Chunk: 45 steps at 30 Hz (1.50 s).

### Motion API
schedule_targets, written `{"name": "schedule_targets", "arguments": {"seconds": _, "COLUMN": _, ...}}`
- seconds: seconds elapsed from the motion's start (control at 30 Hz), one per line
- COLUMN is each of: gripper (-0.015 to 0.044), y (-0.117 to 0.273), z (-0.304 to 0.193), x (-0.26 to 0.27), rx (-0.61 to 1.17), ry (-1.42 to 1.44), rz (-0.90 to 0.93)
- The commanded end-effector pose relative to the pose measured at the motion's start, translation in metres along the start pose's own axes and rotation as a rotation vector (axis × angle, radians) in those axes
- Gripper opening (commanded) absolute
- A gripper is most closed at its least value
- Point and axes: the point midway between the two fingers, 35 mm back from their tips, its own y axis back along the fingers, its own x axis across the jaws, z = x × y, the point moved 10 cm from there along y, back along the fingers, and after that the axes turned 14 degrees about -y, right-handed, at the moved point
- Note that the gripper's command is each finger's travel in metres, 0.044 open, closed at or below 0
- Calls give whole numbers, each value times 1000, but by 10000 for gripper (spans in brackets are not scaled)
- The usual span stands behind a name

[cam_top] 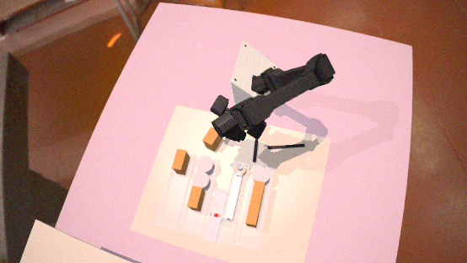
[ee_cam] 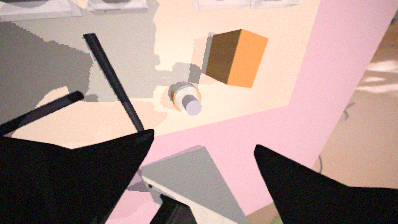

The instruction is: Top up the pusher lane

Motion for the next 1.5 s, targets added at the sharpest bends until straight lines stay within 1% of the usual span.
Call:
{"name": "schedule_targets", "arguments": {"seconds": 0.0, "gripper": 440, "y": -31, "z": 0, "x": -52, "rx": -79, "ry": 225, "rz": 388}}
{"name": "schedule_targets", "arguments": {"seconds": 0.47, "gripper": 440, "y": -31, "z": 2, "x": -52, "rx": -79, "ry": 225, "rz": 388}}
{"name": "schedule_targets", "arguments": {"seconds": 0.57, "gripper": 440, "y": -46, "z": 2, "x": -45, "rx": -79, "ry": 225, "rz": 388}}
{"name": "schedule_targets", "arguments": {"seconds": 0.7, "gripper": 440, "y": -51, "z": 3, "x": -44, "rx": -79, "ry": 225, "rz": 388}}
{"name": "schedule_targets", "arguments": {"seconds": 0.77, "gripper": 440, "y": -62, "z": 3, "x": -39, "rx": -79, "ry": 225, "rz": 389}}
{"name": "schedule_targets", "arguments": {"seconds": 0.9, "gripper": 440, "y": -65, "z": 4, "x": -37, "rx": -79, "ry": 225, "rz": 389}}
{"name": "schedule_targets", "arguments": {"seconds": 1.0, "gripper": 440, "y": -77, "z": 5, "x": -32, "rx": -79, "ry": 226, "rz": 389}}
{"name": "schedule_targets", "arguments": {"seconds": 1.47, "gripper": 440, "y": -92, "z": 6, "x": -26, "rx": -80, "ry": 226, "rz": 390}}
